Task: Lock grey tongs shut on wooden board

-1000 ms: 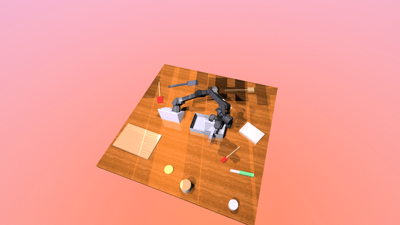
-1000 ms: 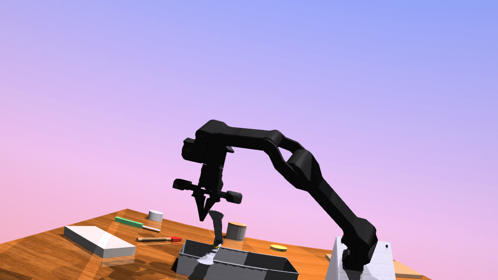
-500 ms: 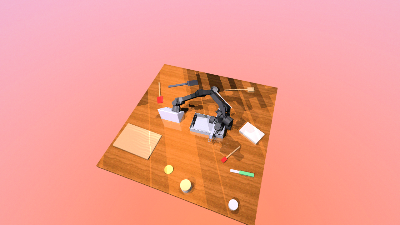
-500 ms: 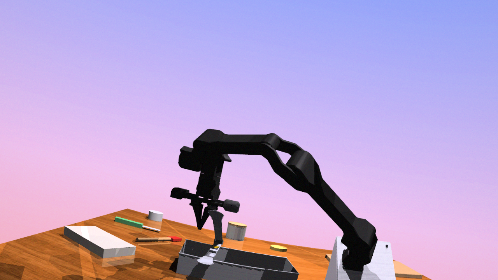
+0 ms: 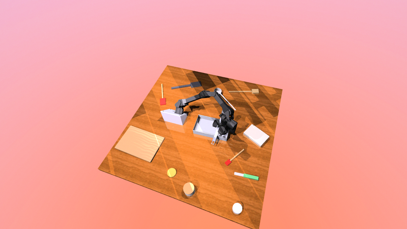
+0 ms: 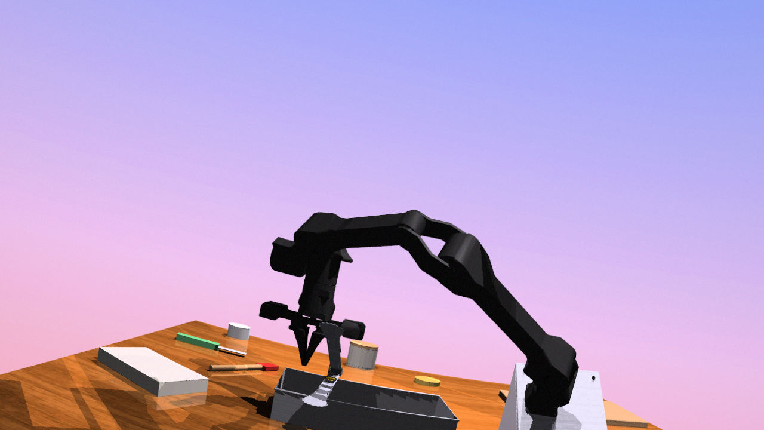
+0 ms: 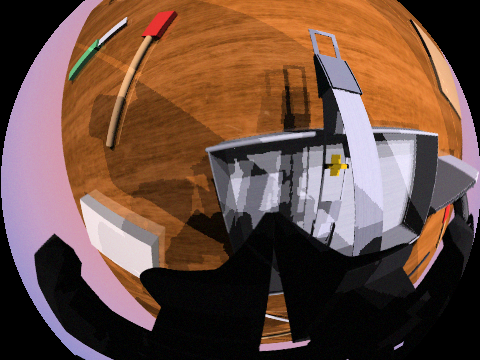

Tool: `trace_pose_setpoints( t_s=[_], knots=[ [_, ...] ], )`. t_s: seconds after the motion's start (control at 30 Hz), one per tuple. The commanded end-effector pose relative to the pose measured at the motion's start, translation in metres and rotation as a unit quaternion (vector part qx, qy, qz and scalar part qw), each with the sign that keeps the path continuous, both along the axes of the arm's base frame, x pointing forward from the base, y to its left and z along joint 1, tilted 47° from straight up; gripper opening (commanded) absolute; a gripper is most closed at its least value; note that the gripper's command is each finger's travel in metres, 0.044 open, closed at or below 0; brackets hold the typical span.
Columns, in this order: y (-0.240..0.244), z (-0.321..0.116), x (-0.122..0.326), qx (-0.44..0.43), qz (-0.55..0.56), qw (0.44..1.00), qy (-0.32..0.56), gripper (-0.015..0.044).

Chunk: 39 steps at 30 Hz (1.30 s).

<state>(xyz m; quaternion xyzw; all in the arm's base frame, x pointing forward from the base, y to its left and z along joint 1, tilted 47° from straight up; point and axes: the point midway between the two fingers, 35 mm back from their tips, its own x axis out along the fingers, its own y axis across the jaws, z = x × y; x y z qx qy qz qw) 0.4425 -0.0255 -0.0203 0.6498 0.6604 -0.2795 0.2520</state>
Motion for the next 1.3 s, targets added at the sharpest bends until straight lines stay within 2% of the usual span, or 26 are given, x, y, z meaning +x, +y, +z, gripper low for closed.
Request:
trace_pose_setpoints(
  t_s=[0.0, 1.27],
  knots=[
    [0.004, -0.003, -0.002, 0.002, 0.000, 1.000, 0.003, -0.0150],
    [0.002, -0.001, -0.036, 0.002, 0.000, 1.000, 0.004, -0.0150]
  ],
)
